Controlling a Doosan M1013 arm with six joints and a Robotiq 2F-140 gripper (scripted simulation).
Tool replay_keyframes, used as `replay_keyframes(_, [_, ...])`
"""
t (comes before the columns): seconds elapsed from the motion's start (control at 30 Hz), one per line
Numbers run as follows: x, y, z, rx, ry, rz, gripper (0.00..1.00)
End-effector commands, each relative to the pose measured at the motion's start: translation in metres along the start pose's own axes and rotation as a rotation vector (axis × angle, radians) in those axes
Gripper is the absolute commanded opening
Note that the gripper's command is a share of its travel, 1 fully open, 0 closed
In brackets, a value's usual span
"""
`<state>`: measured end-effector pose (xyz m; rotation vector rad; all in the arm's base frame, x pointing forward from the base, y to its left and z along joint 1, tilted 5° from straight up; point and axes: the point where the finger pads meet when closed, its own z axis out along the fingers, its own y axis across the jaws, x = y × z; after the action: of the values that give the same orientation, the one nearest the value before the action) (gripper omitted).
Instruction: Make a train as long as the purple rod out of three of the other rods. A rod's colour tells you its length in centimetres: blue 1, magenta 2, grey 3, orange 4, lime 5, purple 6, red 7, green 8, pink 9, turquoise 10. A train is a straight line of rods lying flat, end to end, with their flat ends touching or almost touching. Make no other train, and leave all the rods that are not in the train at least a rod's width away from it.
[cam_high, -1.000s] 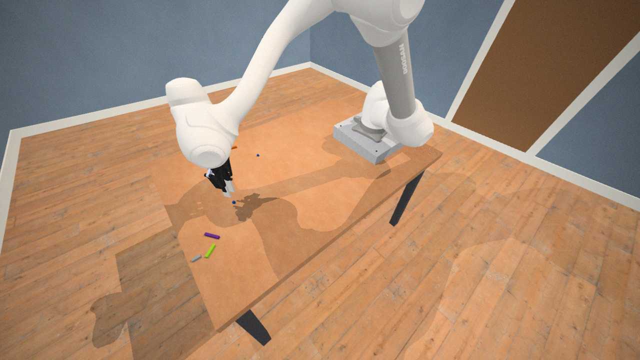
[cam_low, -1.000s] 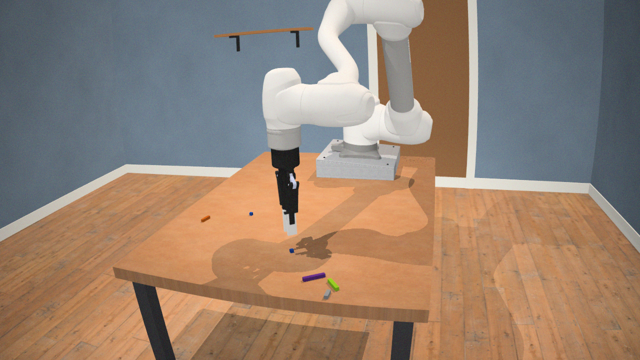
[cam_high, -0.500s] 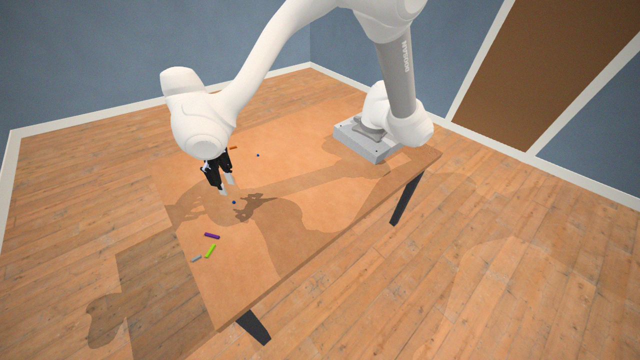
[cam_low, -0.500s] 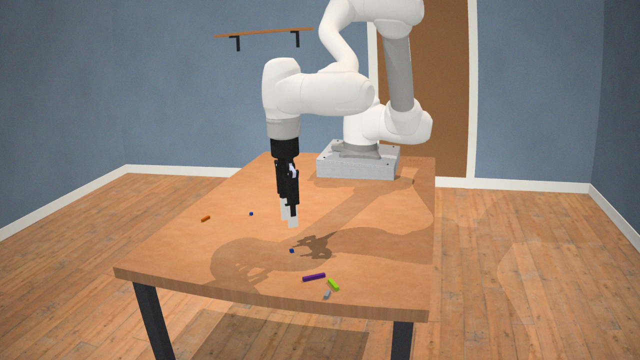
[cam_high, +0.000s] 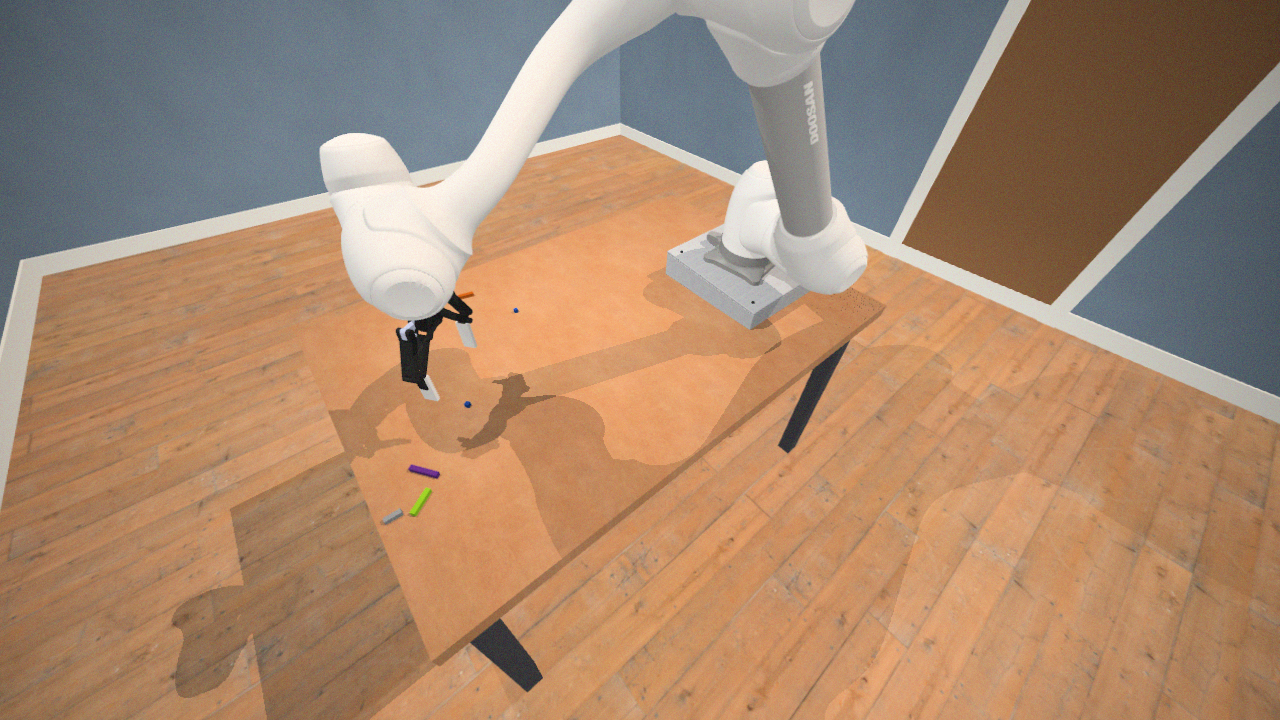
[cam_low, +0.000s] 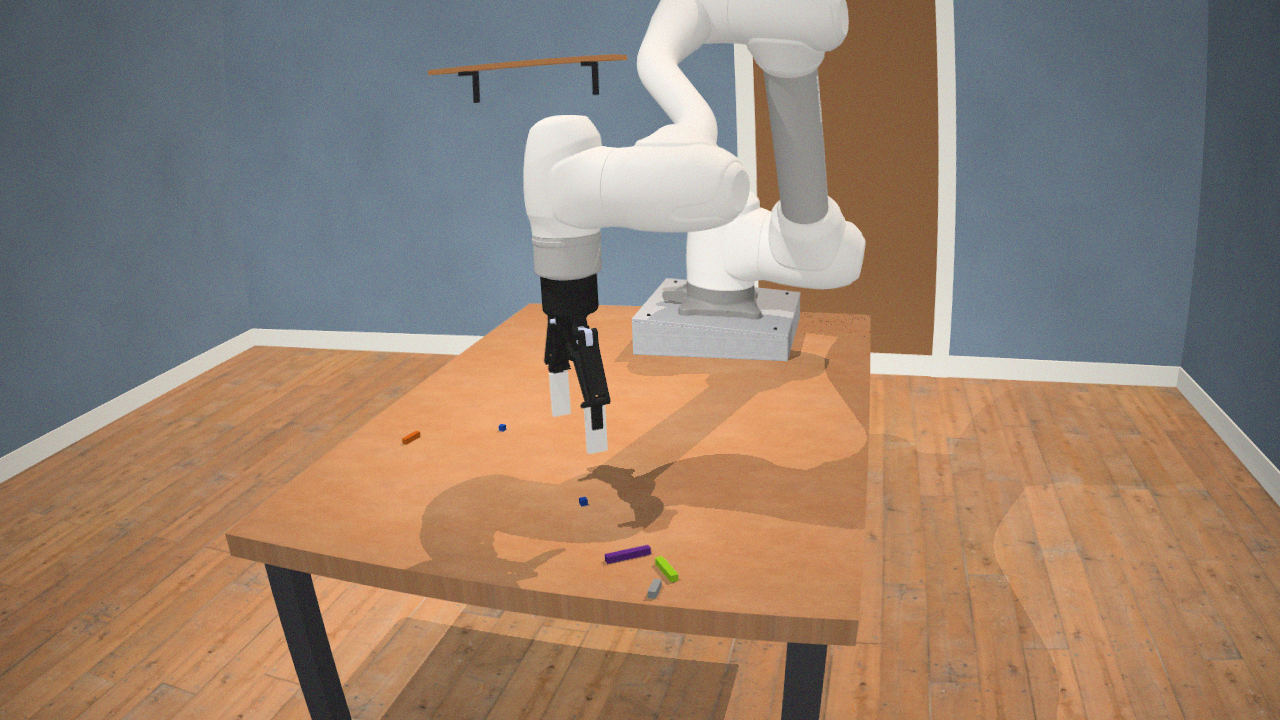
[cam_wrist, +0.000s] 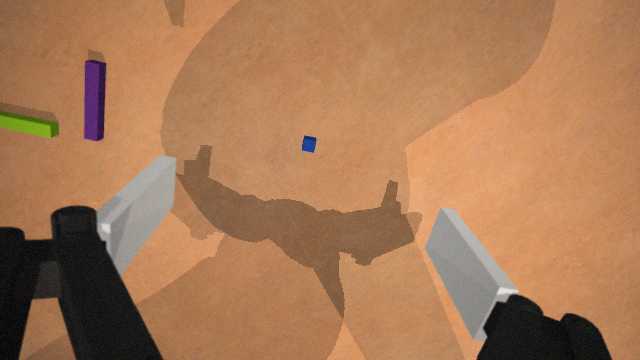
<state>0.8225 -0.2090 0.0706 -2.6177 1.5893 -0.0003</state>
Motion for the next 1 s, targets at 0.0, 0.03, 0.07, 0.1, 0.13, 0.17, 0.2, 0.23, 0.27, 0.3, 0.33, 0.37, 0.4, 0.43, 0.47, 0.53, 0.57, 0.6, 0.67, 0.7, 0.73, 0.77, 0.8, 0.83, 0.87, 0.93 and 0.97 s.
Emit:
replay_keyframes(0.0, [0.0, 0.0, 0.0, 0.0, 0.0, 0.0, 1.0])
replay_keyframes(0.03, [0.0, 0.0, 0.0, 0.0, 0.0, 0.001, 1.0])
replay_keyframes(0.07, [0.0, 0.001, 0.0, 0.0, 0.0, 0.004, 1.0])
replay_keyframes(0.1, [0.001, 0.002, 0.0, 0.0, 0.0, 0.013, 1.0])
replay_keyframes(0.13, [0.002, 0.004, 0.0, 0.0, 0.0, 0.03, 1.0])
replay_keyframes(0.17, [0.003, 0.008, 0.0, 0.0, 0.0, 0.055, 1.0])
replay_keyframes(0.2, [0.005, 0.012, 0.0, 0.0, 0.0, 0.091, 1.0])
replay_keyframes(0.23, [0.007, 0.019, 0.001, 0.0, 0.0, 0.137, 1.0])
replay_keyframes(0.27, [0.01, 0.027, 0.001, 0.0, 0.0, 0.195, 1.0])
replay_keyframes(0.3, [0.012, 0.033, 0.002, 0.0, 0.0, 0.24, 1.0])
replay_keyframes(0.33, [0.012, 0.033, 0.002, 0.0, 0.0, 0.24, 1.0])
replay_keyframes(0.37, [0.012, 0.033, 0.002, 0.0, 0.0, 0.24, 1.0])
replay_keyframes(0.4, [0.016, 0.044, 0.002, 0.0, 0.0, 0.316, 1.0])
replay_keyframes(0.43, [0.019, 0.052, 0.003, 0.0, 0.0, 0.375, 1.0])
replay_keyframes(0.47, [0.02, 0.056, 0.003, 0.0, 0.0, 0.403, 1.0])
replay_keyframes(0.53, [0.023, 0.066, 0.003, 0.0, 0.0, 0.477, 1.0])
replay_keyframes(0.57, [0.024, 0.071, 0.004, 0.0, 0.0, 0.516, 1.0])
replay_keyframes(0.6, [0.026, 0.077, 0.004, 0.0, 0.0, 0.555, 1.0])
replay_keyframes(0.67, [0.029, 0.087, 0.005, 0.0, 0.0, 0.632, 1.0])
replay_keyframes(0.7, [0.03, 0.093, 0.005, 0.0, 0.0, 0.67, 1.0])
replay_keyframes(0.73, [0.031, 0.098, 0.005, 0.0, 0.0, 0.709, 1.0])
replay_keyframes(0.77, [0.032, 0.103, 0.006, 0.0, 0.0, 0.747, 1.0])
replay_keyframes(0.8, [0.034, 0.109, 0.006, 0.0, 0.0, 0.786, 1.0])
replay_keyframes(0.83, [0.035, 0.114, 0.006, 0.0, 0.0, 0.824, 1.0])
replay_keyframes(0.87, [0.036, 0.12, 0.007, 0.0, 0.0, 0.863, 1.0])
replay_keyframes(0.93, [0.036, 0.12, 0.007, 0.0, 0.0, 0.863, 1.0])
replay_keyframes(0.97, [0.039, 0.135, 0.007, 0.0, 0.0, 0.974, 1.0])
